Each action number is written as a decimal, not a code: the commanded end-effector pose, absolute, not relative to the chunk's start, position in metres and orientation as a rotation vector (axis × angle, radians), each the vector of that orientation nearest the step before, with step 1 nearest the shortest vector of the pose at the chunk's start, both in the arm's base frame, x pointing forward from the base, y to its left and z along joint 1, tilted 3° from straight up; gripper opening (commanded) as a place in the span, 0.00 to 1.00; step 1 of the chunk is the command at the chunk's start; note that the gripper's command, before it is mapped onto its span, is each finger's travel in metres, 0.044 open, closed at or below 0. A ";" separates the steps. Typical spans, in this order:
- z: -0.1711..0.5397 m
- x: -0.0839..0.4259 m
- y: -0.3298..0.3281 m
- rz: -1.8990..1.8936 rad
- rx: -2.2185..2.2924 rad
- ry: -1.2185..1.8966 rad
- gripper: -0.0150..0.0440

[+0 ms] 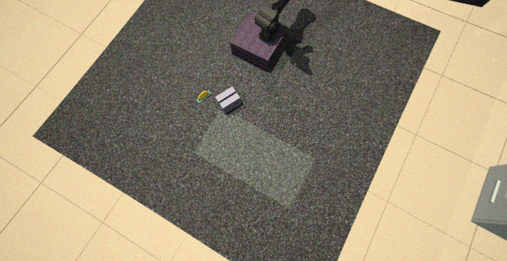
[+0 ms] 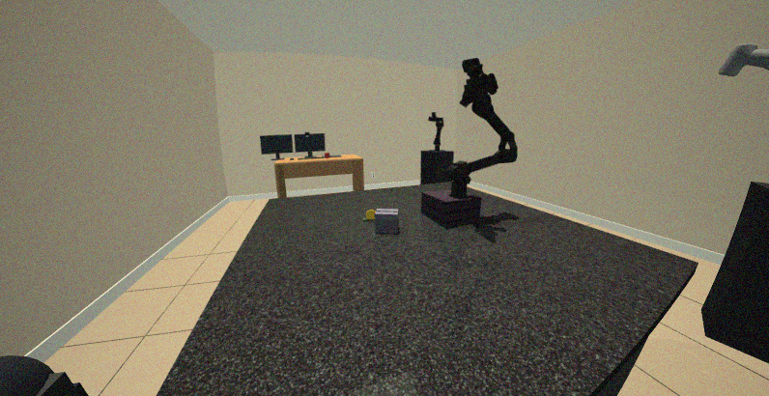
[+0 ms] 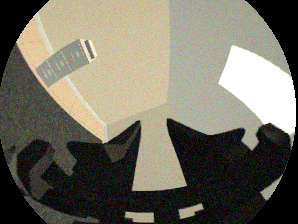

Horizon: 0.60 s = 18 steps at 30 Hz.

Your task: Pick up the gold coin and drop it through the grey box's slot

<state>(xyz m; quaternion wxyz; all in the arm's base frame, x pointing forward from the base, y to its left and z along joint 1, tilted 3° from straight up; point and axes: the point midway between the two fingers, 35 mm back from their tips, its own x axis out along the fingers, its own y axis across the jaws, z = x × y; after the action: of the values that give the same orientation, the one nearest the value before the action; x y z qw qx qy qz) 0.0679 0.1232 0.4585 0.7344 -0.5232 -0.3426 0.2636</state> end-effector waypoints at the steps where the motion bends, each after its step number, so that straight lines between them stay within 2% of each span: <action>1: 0.463 0.125 0.091 0.536 -0.954 -0.561 0.53; 9: 0.429 0.240 0.014 0.402 -0.562 -0.126 0.53; 18: 0.335 0.331 -0.070 0.195 -0.156 0.378 0.53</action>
<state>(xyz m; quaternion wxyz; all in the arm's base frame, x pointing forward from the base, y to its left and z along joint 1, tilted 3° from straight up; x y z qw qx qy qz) 0.3057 -0.0429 0.3739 0.9755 -0.1427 0.1014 0.1333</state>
